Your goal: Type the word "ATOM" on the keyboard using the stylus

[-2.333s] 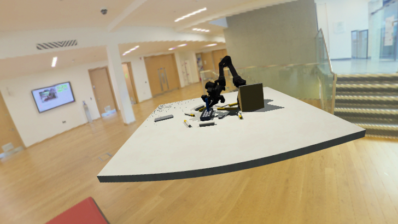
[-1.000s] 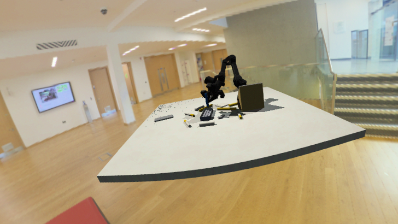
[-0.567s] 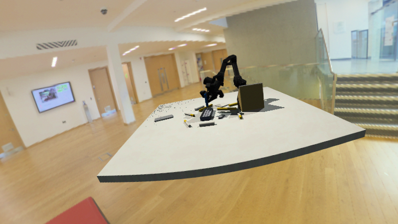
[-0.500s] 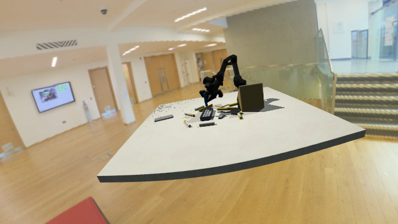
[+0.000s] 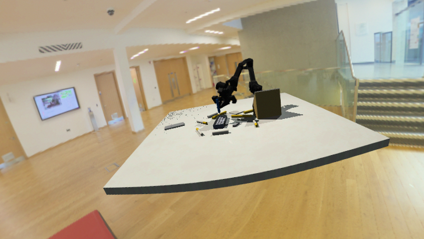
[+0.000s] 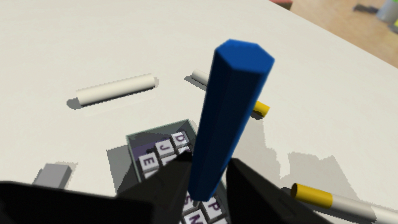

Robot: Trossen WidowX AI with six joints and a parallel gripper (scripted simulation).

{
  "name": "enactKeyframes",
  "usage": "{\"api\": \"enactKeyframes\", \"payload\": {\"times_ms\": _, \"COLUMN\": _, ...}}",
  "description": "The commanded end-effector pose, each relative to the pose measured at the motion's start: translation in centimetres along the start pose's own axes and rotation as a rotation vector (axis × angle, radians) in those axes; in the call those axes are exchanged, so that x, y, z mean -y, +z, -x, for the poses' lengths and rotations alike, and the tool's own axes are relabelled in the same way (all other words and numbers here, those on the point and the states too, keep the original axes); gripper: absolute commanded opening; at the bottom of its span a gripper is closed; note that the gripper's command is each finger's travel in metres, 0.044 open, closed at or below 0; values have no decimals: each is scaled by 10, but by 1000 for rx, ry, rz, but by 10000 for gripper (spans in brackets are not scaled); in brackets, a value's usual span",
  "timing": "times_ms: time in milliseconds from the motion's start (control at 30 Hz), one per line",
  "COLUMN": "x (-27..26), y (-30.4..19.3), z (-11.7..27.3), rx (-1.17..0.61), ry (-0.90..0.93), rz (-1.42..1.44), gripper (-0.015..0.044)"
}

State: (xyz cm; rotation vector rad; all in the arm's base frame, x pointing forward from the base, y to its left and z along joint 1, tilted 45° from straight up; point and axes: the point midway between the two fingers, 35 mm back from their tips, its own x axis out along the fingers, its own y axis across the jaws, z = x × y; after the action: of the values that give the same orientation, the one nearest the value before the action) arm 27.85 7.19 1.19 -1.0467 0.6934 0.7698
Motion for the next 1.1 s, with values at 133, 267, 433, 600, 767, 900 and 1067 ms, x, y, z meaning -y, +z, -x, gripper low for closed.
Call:
{"api": "enactKeyframes", "payload": {"times_ms": 133, "x": 1, "y": -10, "z": -5, "rx": 7, "ry": -5, "rz": 4, "gripper": 0}}
{"api": "enactKeyframes", "payload": {"times_ms": 267, "x": 1, "y": -16, "z": -8, "rx": 7, "ry": -5, "rz": 4, "gripper": 0}}
{"api": "enactKeyframes", "payload": {"times_ms": 433, "x": 1, "y": -16, "z": -8, "rx": 7, "ry": -5, "rz": 4, "gripper": 0}}
{"api": "enactKeyframes", "payload": {"times_ms": 600, "x": 2, "y": -18, "z": -10, "rx": 6, "ry": -5, "rz": 4, "gripper": 81}}
{"api": "enactKeyframes", "payload": {"times_ms": 767, "x": 2, "y": -20, "z": -11, "rx": 6, "ry": -4, "rz": 5, "gripper": 81}}
{"api": "enactKeyframes", "payload": {"times_ms": 900, "x": 2, "y": -20, "z": -12, "rx": 6, "ry": -4, "rz": 5, "gripper": 81}}
{"api": "enactKeyframes", "payload": {"times_ms": 1067, "x": 2, "y": -23, "z": -13, "rx": 6, "ry": -4, "rz": 5, "gripper": 81}}
